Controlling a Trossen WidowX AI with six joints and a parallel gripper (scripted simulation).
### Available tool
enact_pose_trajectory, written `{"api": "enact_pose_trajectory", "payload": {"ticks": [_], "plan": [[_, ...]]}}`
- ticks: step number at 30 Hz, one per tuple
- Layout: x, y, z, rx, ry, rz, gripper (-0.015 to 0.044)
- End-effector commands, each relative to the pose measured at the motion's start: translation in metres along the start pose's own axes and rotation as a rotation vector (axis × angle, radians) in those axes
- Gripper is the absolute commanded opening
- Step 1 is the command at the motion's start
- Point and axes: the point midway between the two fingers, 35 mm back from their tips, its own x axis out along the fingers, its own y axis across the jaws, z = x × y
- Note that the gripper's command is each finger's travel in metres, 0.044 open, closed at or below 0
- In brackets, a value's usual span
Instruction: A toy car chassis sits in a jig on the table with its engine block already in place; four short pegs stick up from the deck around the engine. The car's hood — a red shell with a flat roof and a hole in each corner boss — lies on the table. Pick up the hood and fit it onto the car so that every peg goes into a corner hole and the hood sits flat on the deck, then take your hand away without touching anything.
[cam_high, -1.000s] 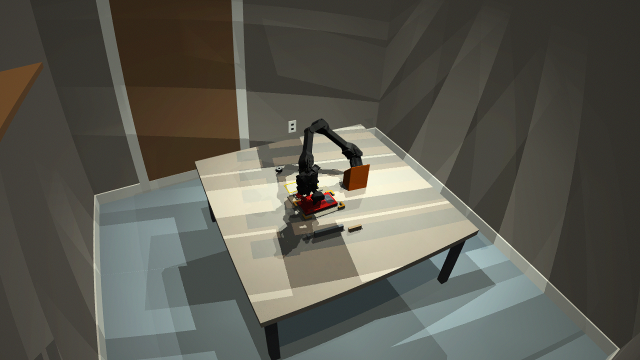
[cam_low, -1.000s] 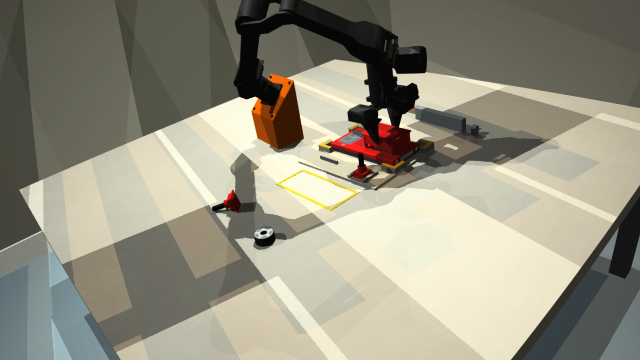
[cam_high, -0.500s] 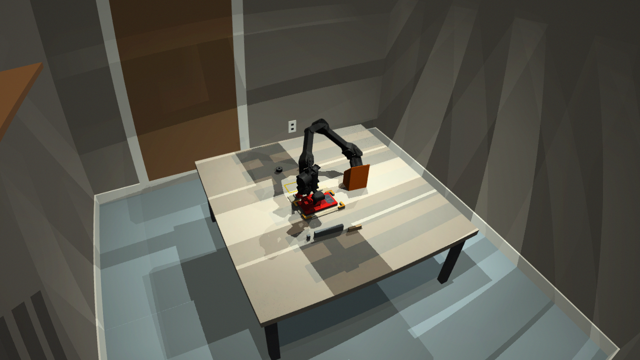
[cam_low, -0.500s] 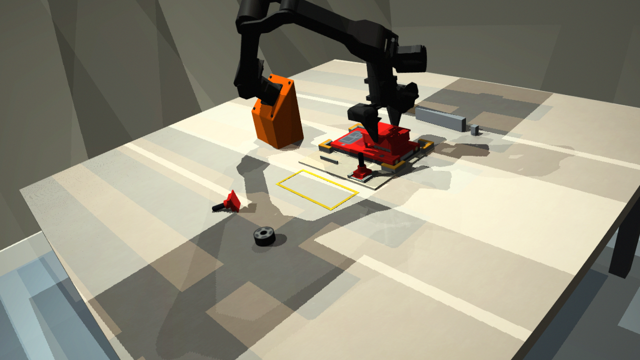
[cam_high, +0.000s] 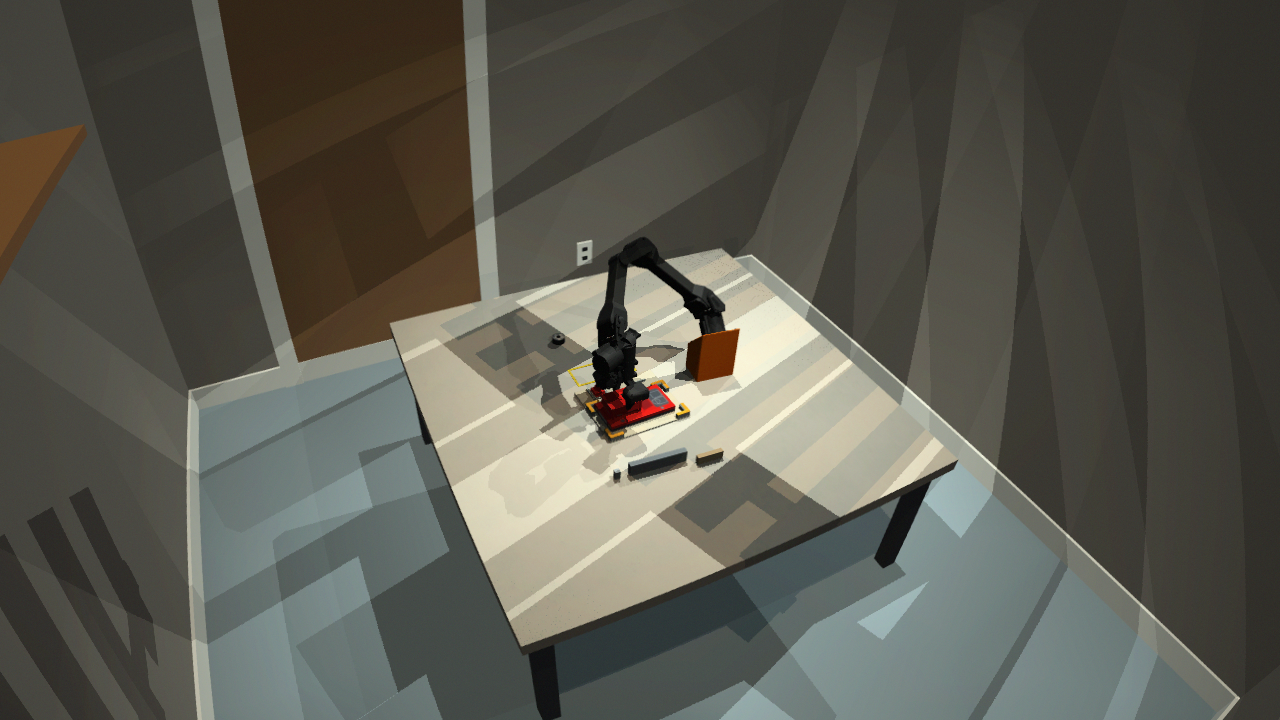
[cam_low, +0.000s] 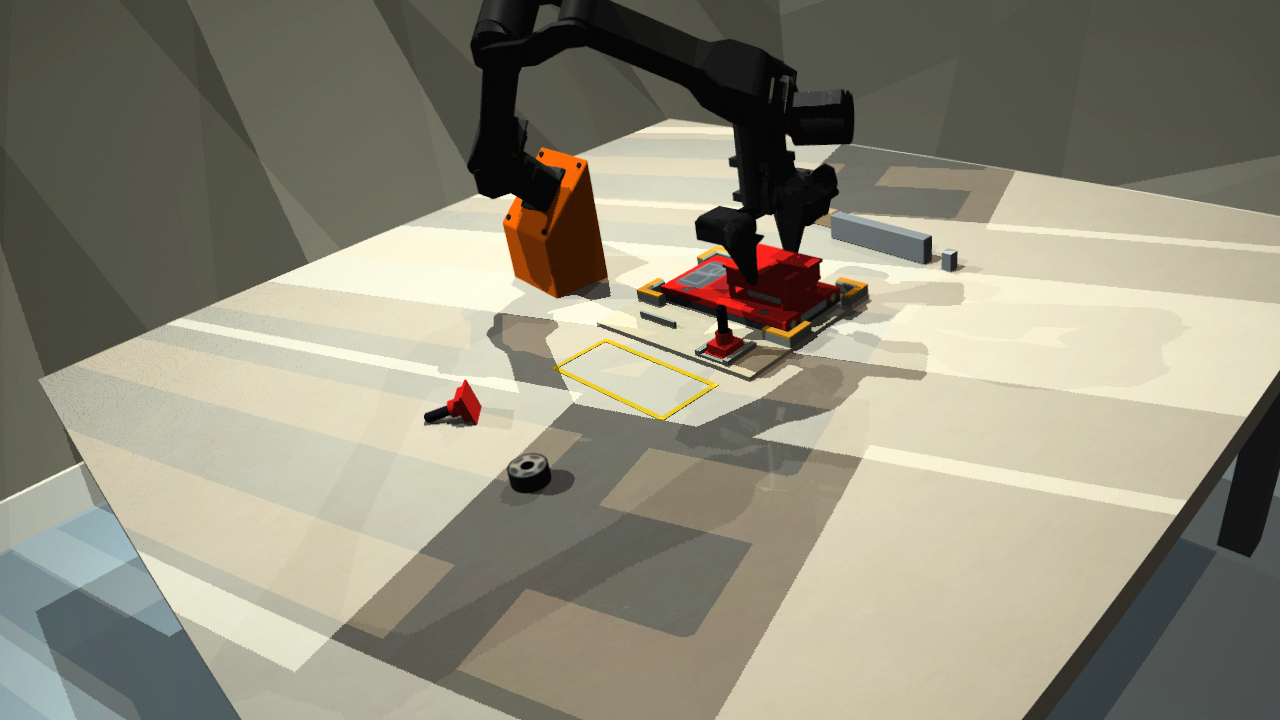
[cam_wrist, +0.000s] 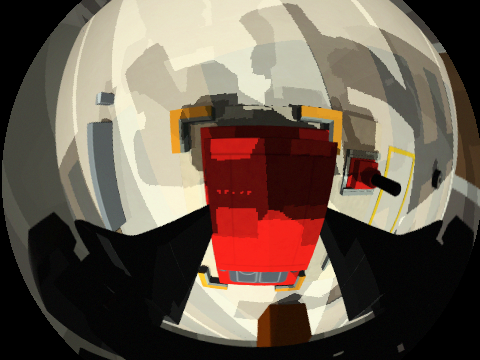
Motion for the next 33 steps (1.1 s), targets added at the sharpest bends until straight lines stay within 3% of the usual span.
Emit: {"api": "enact_pose_trajectory", "payload": {"ticks": [1, 33], "plan": [[0.004, 0.000, -0.001, -0.003, 0.005, -0.001, 0.0000], [0.019, 0.000, -0.001, -0.004, 0.008, -0.004, 0.0000]]}}
